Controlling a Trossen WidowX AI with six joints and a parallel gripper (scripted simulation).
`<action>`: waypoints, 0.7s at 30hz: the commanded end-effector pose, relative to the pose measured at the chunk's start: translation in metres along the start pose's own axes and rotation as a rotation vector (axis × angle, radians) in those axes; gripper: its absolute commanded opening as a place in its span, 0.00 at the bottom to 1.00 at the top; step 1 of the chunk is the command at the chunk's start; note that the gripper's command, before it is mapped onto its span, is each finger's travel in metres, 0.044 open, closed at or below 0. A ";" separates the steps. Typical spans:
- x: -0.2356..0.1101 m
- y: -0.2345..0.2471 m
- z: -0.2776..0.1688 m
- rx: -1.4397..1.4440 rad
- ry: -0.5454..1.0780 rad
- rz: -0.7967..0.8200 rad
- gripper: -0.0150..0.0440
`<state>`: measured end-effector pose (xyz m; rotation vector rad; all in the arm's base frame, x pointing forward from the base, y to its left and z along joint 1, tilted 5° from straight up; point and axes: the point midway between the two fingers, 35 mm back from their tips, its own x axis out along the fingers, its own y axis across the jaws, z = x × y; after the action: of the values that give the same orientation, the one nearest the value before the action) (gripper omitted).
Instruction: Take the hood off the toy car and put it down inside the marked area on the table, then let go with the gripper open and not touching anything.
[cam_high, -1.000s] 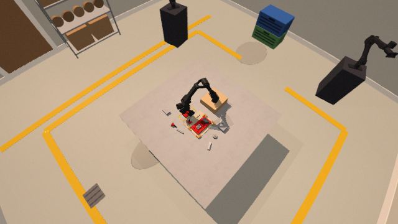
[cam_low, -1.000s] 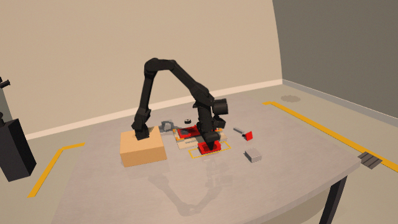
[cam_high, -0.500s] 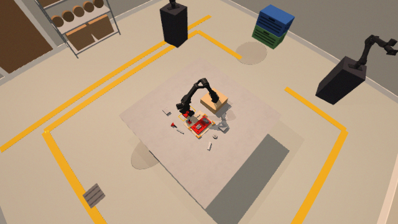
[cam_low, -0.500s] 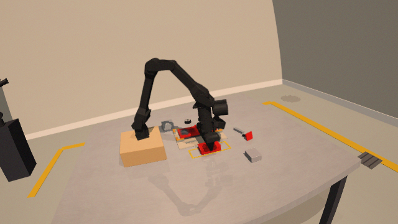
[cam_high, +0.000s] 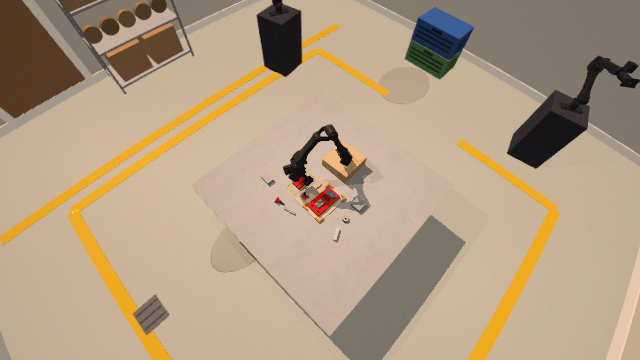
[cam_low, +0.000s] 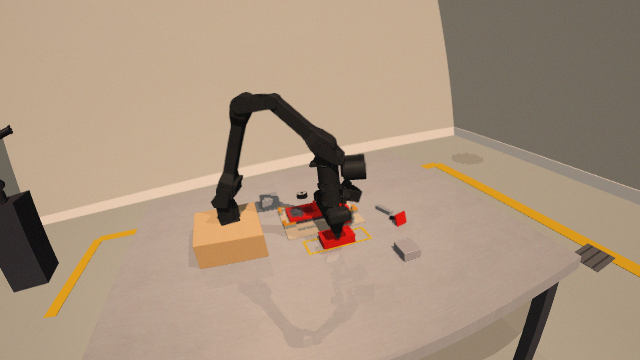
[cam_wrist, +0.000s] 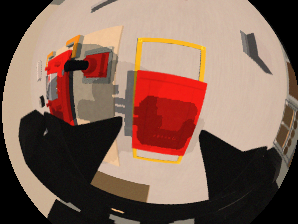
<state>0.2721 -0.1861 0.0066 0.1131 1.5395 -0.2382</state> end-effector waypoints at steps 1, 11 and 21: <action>-0.050 -0.001 0.003 0.004 -0.025 -0.012 1.00; -0.053 -0.001 0.003 0.004 -0.025 -0.012 1.00; -0.053 -0.001 0.003 0.004 -0.025 -0.012 1.00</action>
<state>0.2743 -0.1833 0.0581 0.1027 1.5142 -0.2462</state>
